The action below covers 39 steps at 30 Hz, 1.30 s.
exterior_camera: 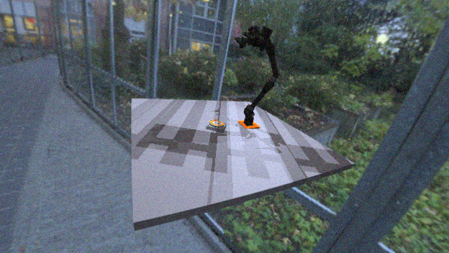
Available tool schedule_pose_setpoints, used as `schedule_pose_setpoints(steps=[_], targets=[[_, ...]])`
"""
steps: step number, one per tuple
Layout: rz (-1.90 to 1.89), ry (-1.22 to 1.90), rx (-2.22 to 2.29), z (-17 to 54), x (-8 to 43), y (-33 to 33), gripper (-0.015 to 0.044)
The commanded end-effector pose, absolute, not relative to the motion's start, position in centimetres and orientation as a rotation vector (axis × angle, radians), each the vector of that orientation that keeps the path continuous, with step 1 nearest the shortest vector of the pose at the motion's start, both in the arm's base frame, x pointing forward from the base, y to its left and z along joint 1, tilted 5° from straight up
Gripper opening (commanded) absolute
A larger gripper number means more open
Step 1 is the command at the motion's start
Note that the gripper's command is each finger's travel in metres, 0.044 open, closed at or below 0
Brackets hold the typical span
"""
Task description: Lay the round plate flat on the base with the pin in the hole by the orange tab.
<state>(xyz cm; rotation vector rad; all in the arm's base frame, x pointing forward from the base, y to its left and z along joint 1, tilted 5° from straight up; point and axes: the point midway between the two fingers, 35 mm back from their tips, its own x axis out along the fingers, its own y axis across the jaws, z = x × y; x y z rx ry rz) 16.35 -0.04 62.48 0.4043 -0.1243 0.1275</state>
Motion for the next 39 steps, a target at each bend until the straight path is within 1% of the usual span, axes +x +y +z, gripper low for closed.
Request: schedule_pose_setpoints(steps=[1,5,10,15,18,21,27,32,34,37,39], targets=[[0.125,-0.118,0.408,62.3,16.6,-0.3,0.0374],[0.069,0.029,0.465,57.4,21.5,-4.0,0.0269],[0.040,0.131,0.470,53.9,24.3,-5.4,0.0137],[0.003,0.358,0.422,45.8,29.0,-6.5,0.0006],[-0.005,0.454,0.415,42.7,30.3,-6.5,0.0000],[-0.011,0.633,0.383,36.9,31.8,-5.9,0.0000],[0.000,0.912,0.290,28.2,32.2,-4.2,0.0000],[0.043,1.219,0.132,19.6,30.2,-2.1,0.0000],[0.055,1.277,0.096,18.2,29.5,-1.8,0.0000],[0.102,1.462,-0.035,13.8,26.8,-0.7,0.0000],[0.106,1.476,-0.046,13.5,26.6,-0.6,0.0000]])
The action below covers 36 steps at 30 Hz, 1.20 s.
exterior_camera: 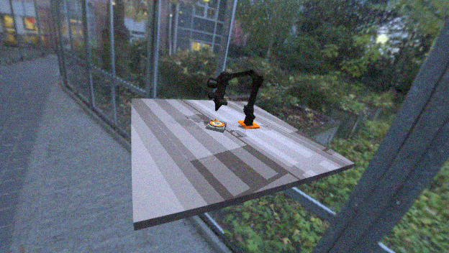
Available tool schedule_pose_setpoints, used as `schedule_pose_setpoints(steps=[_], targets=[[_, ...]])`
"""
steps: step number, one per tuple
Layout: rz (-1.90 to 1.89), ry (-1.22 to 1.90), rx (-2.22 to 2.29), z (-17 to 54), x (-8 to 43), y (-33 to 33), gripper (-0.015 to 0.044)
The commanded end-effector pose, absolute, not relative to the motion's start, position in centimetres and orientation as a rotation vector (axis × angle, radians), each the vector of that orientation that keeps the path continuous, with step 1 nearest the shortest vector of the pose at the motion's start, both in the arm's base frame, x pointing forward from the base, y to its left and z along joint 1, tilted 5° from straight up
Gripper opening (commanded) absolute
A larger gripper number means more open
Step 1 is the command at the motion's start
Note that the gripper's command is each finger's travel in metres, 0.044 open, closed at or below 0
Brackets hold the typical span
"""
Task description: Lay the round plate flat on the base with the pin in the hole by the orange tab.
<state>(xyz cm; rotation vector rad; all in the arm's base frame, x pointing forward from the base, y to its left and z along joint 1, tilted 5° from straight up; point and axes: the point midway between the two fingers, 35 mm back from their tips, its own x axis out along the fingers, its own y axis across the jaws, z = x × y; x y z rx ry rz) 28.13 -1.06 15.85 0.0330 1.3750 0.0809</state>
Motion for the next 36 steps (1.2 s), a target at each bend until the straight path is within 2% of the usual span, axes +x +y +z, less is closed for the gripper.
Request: schedule_pose_setpoints(steps=[1,8,19,36], targets=[[0.106,1.476,-0.046,13.5,26.6,-0.6,0.0000],[0.106,1.476,-0.046,13.2,26.1,-0.4,0.0000],[0.106,1.476,-0.046,8.8,26.5,-0.2,0.0000],[0.106,1.475,-0.046,8.8,27.9,-0.7,0.0000]])
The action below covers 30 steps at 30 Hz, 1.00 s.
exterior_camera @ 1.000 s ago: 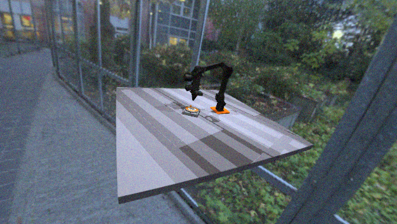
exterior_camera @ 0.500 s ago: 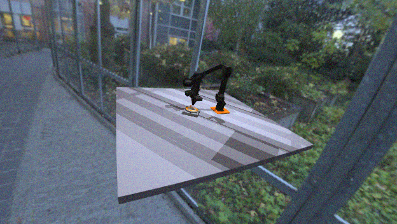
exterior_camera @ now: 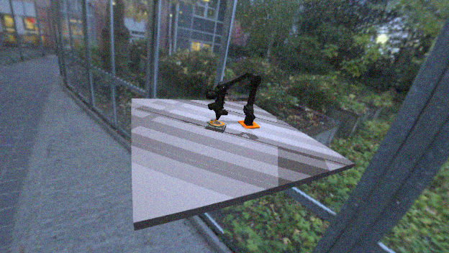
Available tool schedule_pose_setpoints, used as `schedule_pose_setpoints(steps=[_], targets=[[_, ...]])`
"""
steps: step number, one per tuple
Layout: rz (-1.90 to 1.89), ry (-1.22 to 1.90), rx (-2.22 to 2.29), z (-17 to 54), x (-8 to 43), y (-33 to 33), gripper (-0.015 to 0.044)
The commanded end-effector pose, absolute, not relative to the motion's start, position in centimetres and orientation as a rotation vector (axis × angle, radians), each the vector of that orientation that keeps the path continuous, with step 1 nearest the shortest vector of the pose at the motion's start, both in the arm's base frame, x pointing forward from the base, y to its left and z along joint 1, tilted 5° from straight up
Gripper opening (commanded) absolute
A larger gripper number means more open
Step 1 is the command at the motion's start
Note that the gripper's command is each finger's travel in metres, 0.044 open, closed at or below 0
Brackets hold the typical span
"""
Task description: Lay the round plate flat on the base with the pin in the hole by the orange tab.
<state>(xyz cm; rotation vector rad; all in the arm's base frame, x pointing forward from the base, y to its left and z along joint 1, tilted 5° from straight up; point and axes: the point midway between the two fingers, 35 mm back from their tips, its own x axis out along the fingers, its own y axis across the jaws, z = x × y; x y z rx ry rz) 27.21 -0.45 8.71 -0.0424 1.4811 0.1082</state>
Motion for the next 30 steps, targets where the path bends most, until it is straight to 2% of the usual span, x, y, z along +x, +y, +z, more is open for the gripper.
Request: schedule_pose_setpoints(steps=[1,30], targets=[[0.106,1.475,-0.046,8.81,28.00,-0.70,0.0000],[0.106,1.475,-0.046,8.86,28.88,-0.72,0.0000]])
